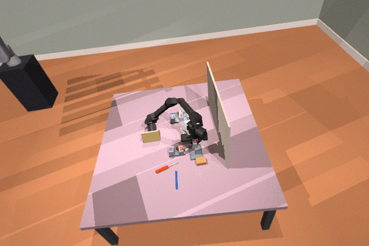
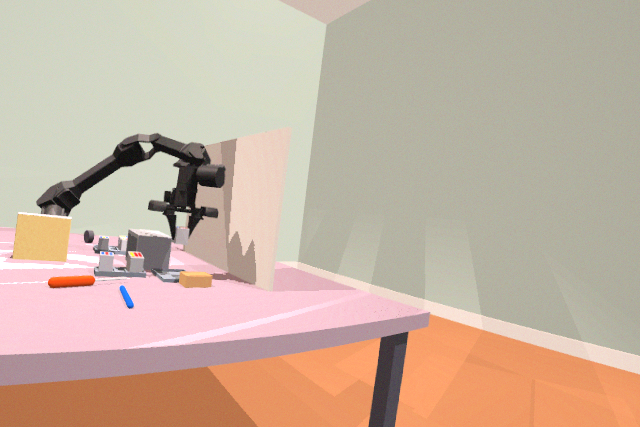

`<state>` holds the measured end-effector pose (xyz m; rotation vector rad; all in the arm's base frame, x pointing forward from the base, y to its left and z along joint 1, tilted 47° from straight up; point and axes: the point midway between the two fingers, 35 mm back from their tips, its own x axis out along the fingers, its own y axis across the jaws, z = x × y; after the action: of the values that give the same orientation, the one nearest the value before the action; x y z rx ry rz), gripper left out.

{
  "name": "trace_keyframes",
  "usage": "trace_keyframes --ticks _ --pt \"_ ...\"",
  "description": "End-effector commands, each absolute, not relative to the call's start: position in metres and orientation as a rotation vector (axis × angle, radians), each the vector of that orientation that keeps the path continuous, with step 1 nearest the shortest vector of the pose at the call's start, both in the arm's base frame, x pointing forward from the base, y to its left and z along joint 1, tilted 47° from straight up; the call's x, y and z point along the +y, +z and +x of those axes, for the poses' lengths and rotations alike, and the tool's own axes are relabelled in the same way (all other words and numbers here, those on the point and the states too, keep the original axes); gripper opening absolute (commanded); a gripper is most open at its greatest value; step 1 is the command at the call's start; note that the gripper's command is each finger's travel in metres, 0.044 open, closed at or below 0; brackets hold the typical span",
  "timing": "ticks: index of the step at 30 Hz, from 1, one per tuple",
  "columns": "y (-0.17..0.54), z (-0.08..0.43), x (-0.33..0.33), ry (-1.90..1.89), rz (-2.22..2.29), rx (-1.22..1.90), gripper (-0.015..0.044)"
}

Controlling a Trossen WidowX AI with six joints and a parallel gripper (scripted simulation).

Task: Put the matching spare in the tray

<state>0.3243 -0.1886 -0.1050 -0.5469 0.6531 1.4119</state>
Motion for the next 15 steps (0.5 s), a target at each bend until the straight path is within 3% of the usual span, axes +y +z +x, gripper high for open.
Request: trace_keyframes --ticks 1,15 --pt "-0.1073 0.3245 -0.1863 1.405 -0.540 0.652 0.0000" --pt "-0.1161 0.3259 -0.1776 1.405 -0.540 0.651 0.0000"
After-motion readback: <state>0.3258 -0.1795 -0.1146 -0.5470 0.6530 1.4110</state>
